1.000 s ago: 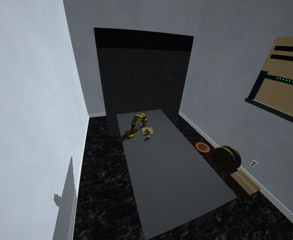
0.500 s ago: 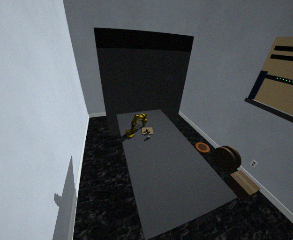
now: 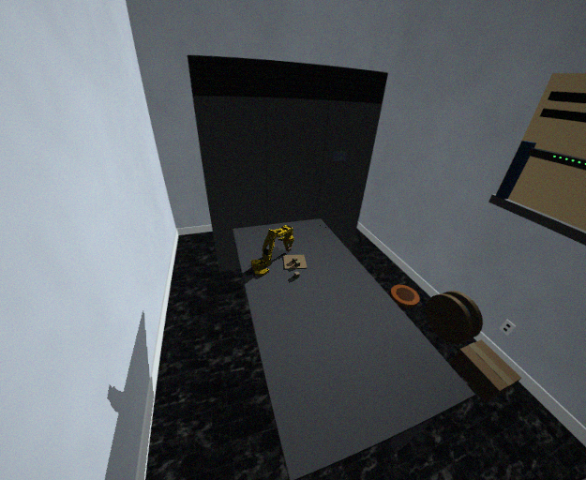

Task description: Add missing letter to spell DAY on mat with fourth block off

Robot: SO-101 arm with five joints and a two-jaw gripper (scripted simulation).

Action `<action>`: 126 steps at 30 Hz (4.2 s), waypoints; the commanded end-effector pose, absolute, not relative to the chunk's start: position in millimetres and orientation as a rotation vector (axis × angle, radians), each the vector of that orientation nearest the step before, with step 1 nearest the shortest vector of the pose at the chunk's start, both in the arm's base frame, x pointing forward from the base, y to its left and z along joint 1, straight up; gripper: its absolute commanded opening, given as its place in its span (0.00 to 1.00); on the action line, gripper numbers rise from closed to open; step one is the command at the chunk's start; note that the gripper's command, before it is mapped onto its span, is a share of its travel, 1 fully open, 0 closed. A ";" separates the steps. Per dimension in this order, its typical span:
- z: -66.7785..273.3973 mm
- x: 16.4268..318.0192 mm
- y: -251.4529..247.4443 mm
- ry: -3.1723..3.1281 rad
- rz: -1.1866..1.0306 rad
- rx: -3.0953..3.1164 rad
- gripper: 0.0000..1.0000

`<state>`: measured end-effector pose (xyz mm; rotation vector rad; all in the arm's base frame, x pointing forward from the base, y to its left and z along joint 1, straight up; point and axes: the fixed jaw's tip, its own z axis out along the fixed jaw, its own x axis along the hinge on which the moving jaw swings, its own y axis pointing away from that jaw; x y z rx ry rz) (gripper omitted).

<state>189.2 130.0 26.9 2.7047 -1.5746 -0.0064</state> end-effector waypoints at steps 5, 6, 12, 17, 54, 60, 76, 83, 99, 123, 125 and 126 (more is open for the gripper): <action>58.9 196.5 135.3 -1.606 0.043 2.766 0.00; 61.7 196.1 135.1 -1.606 0.044 2.767 0.00; 72.9 194.3 134.0 -1.607 0.045 2.768 0.00; 74.6 194.3 134.0 -1.608 0.047 2.771 0.00; 67.8 196.9 65.7 -2.113 0.045 2.390 0.00; 67.8 196.9 65.7 -2.113 0.045 2.390 0.00; 67.8 197.3 64.6 -2.131 0.049 2.379 0.00; 67.8 197.3 64.6 -2.131 0.049 2.379 0.00; 62.2 197.7 65.1 -2.132 0.049 2.378 0.00; 55.7 197.5 65.5 -2.130 0.048 2.379 0.00; 55.1 197.5 65.5 -2.130 0.048 2.379 0.00; 54.6 197.5 65.6 -2.130 0.048 2.379 0.00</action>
